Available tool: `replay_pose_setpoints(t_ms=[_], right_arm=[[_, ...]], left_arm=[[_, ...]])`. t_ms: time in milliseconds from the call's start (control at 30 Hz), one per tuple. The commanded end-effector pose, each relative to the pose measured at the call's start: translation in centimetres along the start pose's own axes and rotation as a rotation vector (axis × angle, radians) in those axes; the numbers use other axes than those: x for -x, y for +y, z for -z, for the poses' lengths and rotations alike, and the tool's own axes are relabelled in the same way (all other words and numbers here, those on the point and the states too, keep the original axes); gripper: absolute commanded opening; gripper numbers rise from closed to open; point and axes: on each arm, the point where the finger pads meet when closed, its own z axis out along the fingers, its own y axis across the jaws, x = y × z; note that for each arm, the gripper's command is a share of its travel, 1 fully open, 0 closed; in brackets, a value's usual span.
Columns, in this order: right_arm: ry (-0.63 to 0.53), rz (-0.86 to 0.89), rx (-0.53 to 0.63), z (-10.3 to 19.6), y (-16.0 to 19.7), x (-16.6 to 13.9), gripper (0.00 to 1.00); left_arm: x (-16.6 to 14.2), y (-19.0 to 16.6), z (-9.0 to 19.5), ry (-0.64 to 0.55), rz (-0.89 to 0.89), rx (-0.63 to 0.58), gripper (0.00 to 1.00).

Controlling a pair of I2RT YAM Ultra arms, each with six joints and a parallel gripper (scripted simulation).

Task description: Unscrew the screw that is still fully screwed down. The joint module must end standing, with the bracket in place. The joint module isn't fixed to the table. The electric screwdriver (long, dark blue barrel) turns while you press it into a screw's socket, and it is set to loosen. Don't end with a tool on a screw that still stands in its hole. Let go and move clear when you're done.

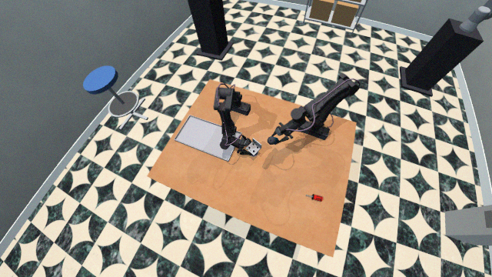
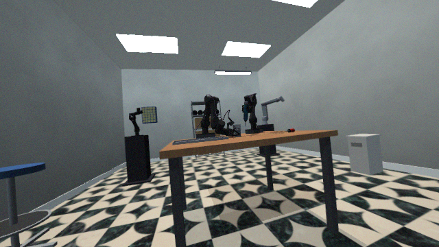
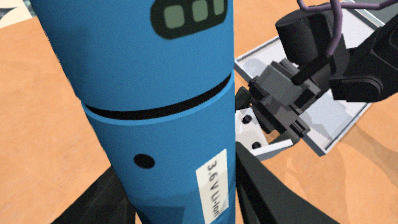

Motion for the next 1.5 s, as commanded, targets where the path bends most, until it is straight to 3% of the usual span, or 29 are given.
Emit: replay_pose_setpoints(t_ms=[0, 100, 200, 467, 633, 1033, 1467], right_arm=[[-0.010, 0.016, 0.002, 0.0, -0.3, 0.6, 0.59], [-0.010, 0.016, 0.002, 0.0, -0.3, 0.6, 0.59], [-0.010, 0.016, 0.002, 0.0, -0.3, 0.6, 0.59], [-0.010, 0.016, 0.002, 0.0, -0.3, 0.6, 0.59], [-0.010, 0.016, 0.002, 0.0, -0.3, 0.6, 0.59], [-0.010, 0.016, 0.002, 0.0, -0.3, 0.6, 0.59], [-0.010, 0.016, 0.002, 0.0, -0.3, 0.6, 0.59]], left_arm=[[5.8, -1.4, 0.7, -0.202, -0.039, -0.047, 0.42], [4.7, -1.8, 1.0, -0.208, -0.057, -0.063, 0.42], [5.9, -3.2, 1.8, -0.240, -0.083, -0.094, 0.42], [5.0, -5.9, 2.8, -0.279, -0.167, -0.172, 0.42], [5.8, -5.7, 2.5, -0.309, -0.174, -0.170, 0.42], [5.4, -9.9, 5.6, -0.408, -0.283, -0.290, 0.42], [8.8, -10.3, 6.5, -0.481, -0.285, -0.286, 0.42]])
